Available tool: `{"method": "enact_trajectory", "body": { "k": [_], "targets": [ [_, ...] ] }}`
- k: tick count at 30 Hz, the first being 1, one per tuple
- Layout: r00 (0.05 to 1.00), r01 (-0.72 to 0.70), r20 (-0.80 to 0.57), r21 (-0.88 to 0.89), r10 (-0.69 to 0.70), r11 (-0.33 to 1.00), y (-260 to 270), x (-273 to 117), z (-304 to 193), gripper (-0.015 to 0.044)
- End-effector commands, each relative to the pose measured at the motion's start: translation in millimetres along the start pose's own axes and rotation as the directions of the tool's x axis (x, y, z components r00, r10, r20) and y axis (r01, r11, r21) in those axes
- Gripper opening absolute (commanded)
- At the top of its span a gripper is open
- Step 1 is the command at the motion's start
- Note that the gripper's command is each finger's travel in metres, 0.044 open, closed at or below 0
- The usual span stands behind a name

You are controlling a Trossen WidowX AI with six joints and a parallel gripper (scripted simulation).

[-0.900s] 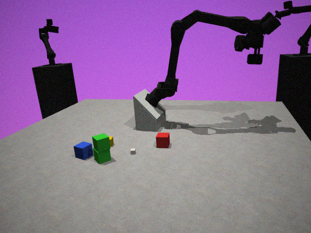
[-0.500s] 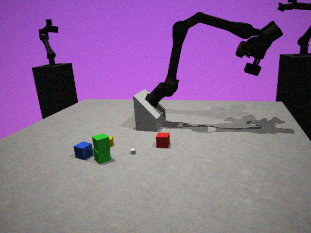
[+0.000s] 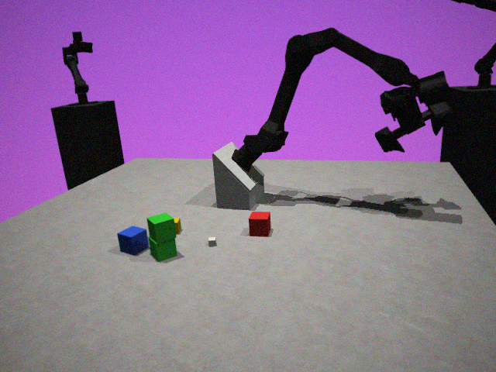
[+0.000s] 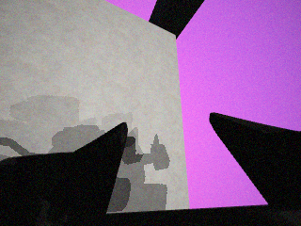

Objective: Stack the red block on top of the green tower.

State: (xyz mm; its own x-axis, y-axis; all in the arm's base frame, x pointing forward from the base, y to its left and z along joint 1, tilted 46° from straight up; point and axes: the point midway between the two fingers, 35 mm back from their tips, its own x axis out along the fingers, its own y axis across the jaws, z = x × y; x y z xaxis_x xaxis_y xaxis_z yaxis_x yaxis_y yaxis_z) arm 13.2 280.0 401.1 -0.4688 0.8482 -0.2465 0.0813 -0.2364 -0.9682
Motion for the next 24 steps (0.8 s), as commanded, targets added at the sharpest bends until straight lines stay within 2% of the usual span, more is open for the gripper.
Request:
{"method": "enact_trajectory", "body": {
  "k": [1, 6, 12, 18, 24],
  "targets": [
    [0.996, -0.029, -0.077, 0.163, 0.041, 0.986, 19, -6, -28, 0.0440],
    [0.979, -0.025, -0.177, 0.393, 0.103, 0.919, 48, -20, -65, 0.0440],
    [0.943, 0.044, -0.281, 0.636, 0.178, 0.770, 85, -44, -103, 0.0440],
    [0.897, 0.170, -0.362, 0.812, 0.253, 0.558, 125, -74, -132, 0.0440],
    [0.848, 0.328, -0.420, 0.895, 0.324, 0.301, 165, -109, -151, 0.0440]
  ]
}}
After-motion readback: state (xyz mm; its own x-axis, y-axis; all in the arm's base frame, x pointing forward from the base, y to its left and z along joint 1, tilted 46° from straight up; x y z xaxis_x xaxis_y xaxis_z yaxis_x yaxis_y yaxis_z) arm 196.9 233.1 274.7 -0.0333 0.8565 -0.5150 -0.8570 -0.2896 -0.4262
